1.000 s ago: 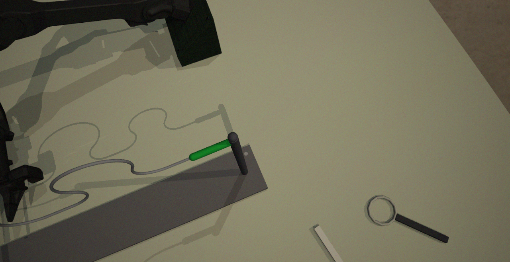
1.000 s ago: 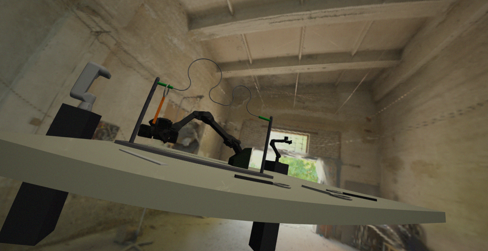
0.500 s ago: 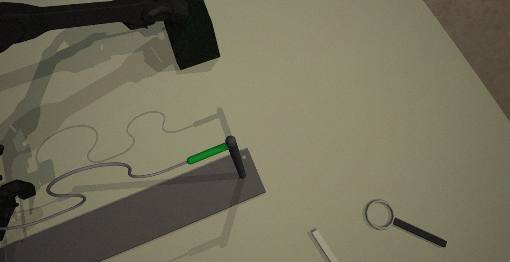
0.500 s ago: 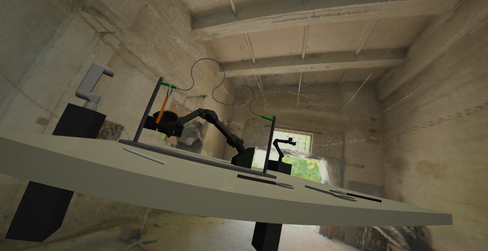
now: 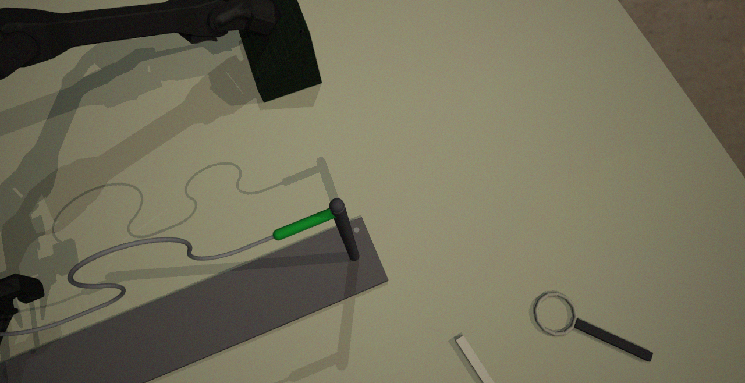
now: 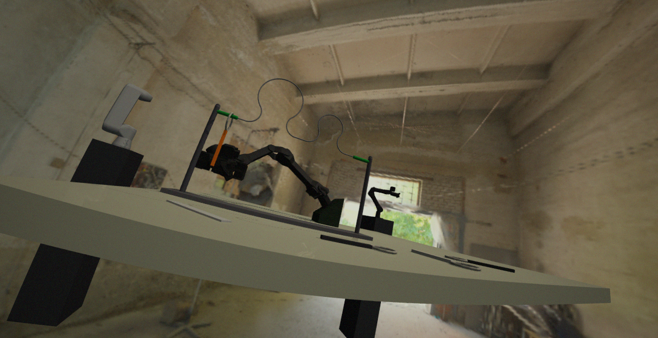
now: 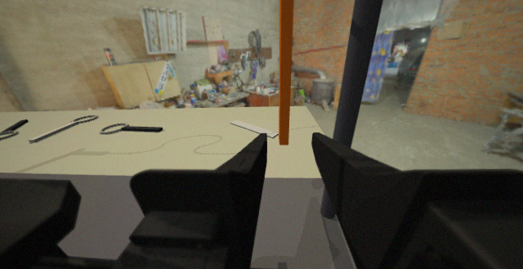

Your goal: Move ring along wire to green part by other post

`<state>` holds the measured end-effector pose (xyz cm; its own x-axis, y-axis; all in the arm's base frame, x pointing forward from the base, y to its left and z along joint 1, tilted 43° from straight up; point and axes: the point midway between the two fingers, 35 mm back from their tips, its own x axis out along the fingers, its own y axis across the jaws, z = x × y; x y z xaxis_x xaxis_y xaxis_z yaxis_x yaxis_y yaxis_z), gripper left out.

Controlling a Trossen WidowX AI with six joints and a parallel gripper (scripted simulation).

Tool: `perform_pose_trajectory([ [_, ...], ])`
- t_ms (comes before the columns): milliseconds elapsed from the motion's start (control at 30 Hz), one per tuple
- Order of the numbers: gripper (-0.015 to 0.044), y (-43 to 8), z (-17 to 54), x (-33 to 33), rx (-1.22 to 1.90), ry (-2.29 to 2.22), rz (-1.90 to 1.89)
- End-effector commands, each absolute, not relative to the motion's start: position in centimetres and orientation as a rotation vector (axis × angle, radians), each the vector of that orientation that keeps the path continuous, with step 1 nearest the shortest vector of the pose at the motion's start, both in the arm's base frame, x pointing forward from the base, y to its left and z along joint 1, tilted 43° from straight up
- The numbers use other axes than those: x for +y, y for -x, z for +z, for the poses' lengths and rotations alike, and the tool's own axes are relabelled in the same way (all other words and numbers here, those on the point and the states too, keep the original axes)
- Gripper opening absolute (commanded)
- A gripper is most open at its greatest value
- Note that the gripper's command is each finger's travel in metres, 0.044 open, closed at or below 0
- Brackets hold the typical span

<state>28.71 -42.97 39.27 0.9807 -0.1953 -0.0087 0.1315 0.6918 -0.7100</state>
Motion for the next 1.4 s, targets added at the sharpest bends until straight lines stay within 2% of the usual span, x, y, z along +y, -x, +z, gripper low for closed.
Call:
perform_pose_trajectory([
  [0, 0.016, -29.5, 39.3, -43.1, 0.085, 0.78, -0.182],
  [1367, 0.016, -35.0, 39.2, -44.1, 0.081, 0.779, -0.183],
])
